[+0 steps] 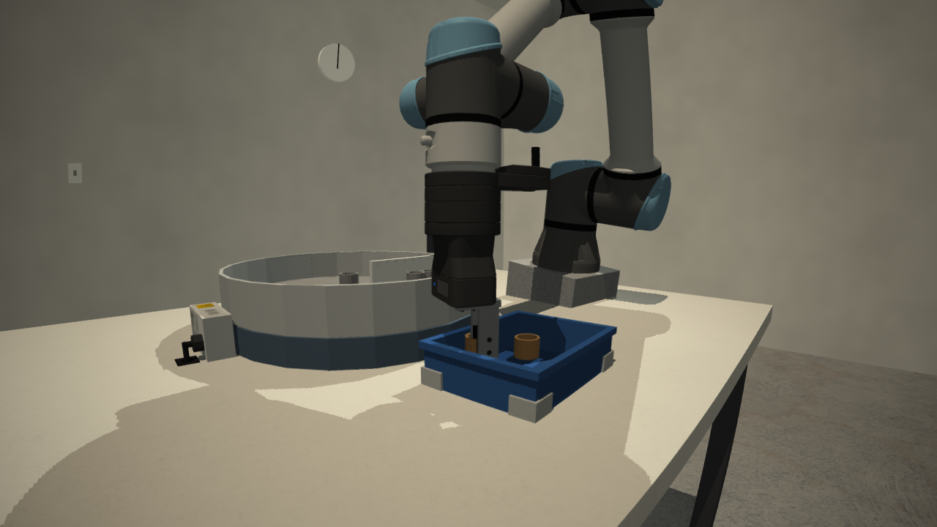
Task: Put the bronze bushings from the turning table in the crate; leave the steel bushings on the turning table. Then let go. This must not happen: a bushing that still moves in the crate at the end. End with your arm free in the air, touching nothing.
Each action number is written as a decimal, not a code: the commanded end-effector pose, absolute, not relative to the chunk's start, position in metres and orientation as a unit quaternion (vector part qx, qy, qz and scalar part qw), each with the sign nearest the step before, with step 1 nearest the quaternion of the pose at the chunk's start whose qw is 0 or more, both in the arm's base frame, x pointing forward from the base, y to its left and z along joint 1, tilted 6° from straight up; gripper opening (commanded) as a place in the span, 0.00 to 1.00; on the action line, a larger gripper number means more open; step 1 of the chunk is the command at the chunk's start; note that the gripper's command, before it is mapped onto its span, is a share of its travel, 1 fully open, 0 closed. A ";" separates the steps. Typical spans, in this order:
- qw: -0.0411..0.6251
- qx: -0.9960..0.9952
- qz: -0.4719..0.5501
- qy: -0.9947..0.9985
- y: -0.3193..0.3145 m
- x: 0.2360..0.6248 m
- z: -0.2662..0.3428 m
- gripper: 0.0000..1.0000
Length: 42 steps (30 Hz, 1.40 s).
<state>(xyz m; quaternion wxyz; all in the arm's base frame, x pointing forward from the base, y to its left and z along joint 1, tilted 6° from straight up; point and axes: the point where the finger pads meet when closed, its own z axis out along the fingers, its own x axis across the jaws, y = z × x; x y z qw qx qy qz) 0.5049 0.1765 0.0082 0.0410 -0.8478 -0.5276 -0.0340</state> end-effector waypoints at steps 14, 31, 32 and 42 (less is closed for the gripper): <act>0.041 -0.848 -0.035 -0.528 0.177 0.506 -0.001 0.00; 0.041 -0.848 -0.035 -0.528 0.178 0.506 -0.009 0.00; 0.041 -0.848 -0.035 -0.528 0.179 0.506 -0.011 0.00; 0.041 -0.848 -0.035 -0.528 0.179 0.506 -0.011 0.00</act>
